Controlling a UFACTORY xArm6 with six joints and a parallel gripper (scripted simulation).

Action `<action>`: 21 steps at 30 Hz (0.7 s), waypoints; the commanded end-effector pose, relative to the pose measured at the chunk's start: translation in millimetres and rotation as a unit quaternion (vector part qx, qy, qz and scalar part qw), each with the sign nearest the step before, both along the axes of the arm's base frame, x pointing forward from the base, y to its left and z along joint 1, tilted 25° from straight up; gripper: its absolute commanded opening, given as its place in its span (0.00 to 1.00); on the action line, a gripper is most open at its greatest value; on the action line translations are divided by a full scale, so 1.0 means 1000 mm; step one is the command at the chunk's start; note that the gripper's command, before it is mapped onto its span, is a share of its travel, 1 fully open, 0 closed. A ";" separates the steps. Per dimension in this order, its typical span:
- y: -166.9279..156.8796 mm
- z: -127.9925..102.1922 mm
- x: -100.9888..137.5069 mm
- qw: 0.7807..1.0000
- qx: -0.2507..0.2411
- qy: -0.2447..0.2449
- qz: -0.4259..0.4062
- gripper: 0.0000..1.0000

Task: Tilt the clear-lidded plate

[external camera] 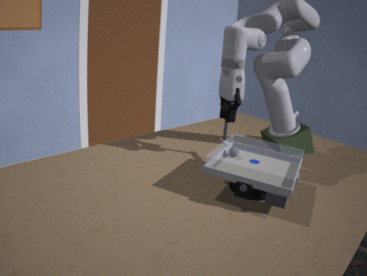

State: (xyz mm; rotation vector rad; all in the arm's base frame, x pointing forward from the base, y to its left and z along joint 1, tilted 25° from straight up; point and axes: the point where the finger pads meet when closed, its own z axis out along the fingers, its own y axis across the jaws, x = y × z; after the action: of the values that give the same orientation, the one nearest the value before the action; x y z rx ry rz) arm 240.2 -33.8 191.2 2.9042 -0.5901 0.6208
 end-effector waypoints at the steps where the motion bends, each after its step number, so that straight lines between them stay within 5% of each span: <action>1: 0.000 0.001 0.000 1.000 0.001 -0.001 0.000 0.00; 21: -0.002 0.001 0.004 1.000 0.001 -0.001 0.000 0.00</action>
State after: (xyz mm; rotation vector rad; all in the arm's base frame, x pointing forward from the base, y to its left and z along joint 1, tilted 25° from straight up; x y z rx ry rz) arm 242.3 -36.4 188.7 2.9060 -0.5913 0.6092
